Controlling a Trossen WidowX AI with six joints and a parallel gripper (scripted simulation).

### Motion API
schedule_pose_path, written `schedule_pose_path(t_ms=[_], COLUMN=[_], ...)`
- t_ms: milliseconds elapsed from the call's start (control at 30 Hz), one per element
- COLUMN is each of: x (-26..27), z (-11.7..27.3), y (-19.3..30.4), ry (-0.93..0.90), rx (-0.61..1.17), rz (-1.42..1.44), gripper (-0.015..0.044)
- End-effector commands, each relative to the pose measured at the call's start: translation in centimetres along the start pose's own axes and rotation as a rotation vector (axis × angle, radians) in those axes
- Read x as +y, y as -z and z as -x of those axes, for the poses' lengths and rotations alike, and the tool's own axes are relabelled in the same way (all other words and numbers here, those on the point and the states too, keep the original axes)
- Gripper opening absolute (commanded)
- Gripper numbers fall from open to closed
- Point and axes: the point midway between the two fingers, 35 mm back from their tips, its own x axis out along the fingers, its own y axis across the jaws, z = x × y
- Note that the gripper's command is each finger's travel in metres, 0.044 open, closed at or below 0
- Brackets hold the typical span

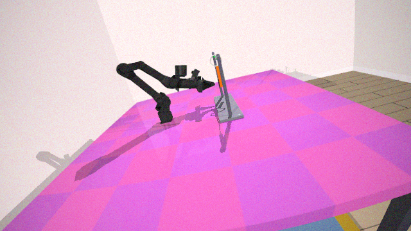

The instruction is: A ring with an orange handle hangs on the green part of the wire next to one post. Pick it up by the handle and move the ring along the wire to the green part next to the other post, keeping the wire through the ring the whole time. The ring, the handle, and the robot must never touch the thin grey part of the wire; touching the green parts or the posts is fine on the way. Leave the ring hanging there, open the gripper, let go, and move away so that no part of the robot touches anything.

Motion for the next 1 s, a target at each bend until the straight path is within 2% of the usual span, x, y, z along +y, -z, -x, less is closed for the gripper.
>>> schedule_pose_path(t_ms=[0, 267, 967], x=[0.1, -0.2, -0.2], z=[0.8, 4.5, 4.5], y=[-0.1, 0.1, 0.1], ry=[0.000, 0.000, 0.000], rx=[-0.001, -0.001, -0.001], rz=[-0.002, -0.001, -0.001], gripper=[0.0239, 0.0440, 0.0440])
